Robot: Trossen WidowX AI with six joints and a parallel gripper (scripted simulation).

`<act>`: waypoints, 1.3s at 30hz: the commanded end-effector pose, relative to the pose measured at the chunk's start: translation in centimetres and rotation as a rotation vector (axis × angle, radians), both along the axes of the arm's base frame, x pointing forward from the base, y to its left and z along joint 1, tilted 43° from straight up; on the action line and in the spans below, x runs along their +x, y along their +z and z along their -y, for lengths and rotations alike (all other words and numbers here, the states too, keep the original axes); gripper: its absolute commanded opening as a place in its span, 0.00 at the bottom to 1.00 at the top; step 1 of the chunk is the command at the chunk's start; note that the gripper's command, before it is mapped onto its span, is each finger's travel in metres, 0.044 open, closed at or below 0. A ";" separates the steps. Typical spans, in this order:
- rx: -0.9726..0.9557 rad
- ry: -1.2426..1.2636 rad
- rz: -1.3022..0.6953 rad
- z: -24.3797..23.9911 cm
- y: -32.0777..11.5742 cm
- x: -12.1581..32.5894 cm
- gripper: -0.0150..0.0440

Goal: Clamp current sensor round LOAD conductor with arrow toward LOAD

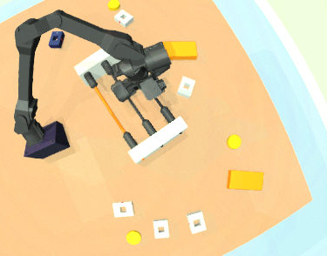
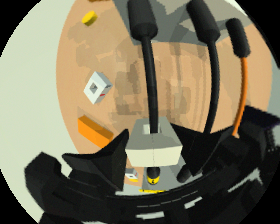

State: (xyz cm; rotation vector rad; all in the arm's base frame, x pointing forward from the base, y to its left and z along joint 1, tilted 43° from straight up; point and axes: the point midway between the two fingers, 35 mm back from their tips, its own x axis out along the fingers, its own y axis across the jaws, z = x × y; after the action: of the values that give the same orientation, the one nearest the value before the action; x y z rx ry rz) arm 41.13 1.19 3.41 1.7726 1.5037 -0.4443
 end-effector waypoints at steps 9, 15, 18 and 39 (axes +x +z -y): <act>0.000 0.001 0.000 0.0 0.0 0.0 0.77; 0.000 0.001 0.000 0.0 0.0 0.0 0.70; 0.000 0.001 0.000 0.0 0.0 0.0 0.67; -0.002 -0.002 0.008 0.1 0.1 0.0 0.25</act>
State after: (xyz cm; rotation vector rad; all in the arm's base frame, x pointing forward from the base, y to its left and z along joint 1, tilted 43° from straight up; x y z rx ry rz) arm 41.15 1.07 3.48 1.7747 1.4932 -0.4373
